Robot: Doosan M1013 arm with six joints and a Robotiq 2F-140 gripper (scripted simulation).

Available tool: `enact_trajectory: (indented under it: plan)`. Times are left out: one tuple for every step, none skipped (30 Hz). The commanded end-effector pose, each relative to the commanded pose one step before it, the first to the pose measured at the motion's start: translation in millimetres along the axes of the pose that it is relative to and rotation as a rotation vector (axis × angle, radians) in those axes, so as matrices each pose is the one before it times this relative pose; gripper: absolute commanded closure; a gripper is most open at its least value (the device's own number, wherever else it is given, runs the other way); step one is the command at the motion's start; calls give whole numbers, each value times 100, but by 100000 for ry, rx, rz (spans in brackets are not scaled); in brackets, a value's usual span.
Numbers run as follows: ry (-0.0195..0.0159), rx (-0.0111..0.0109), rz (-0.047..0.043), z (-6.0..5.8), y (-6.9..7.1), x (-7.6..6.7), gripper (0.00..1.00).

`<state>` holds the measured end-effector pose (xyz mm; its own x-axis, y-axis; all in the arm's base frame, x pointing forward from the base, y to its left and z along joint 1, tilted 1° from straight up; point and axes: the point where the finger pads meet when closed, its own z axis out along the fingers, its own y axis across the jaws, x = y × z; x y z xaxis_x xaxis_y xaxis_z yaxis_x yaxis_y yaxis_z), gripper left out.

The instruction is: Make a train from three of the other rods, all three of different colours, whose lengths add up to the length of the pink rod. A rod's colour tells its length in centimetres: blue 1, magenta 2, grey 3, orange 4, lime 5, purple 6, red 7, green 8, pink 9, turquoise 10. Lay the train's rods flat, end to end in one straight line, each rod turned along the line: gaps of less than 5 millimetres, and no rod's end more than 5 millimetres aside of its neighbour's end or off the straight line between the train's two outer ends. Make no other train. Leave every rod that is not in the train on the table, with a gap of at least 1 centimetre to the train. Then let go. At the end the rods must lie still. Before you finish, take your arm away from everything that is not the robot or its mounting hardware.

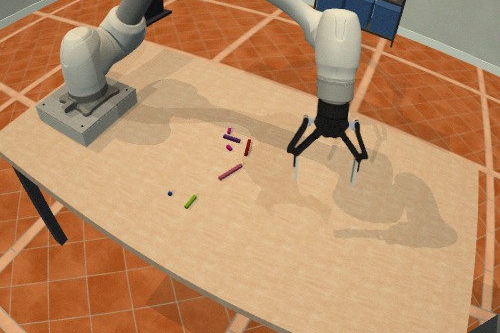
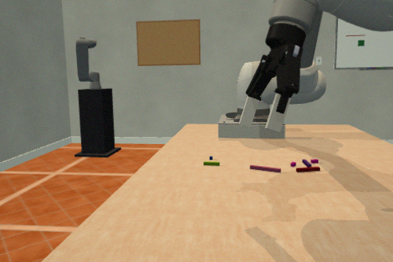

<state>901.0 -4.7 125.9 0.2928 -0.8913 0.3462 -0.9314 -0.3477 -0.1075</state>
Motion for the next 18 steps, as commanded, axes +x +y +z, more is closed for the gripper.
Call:
enact_trajectory:
  plan:
    - [-4230, -135, 2940, -148, 2130, -3709, 0]
    - [-1057, -209, 687, -7, 591, -887, 0]
    - [-1046, -224, 696, 1, 607, -875, 0]
    - [0, 0, 0, 0, 0, 0, 0]
    - [0, 0, 0, 0, 0, 0, 0]
    - [-2437, -593, 1686, 14, 1496, -2035, 0]
    - [-820, -222, 589, 21, 537, -677, 0]
    - [-1014, -291, 745, 31, 684, -835, 0]
    - [-986, -301, 742, 38, 689, -808, 0]
    - [-975, -315, 752, 45, 705, -795, 0]
    - [-963, -329, 761, 52, 720, -780, 0]
    - [-950, -342, 770, 59, 734, -765, 0]
    - [-938, -355, 780, 66, 749, -750, 0]
    - [-925, -368, 789, 72, 763, -735, 0]
    - [-912, -381, 799, 79, 777, -719, 0]
    - [-900, -393, 809, 86, 791, -703, 0]
    - [-885, -404, 817, 92, 803, -686, 0]
    - [-873, -417, 828, 99, 817, -670, 0]
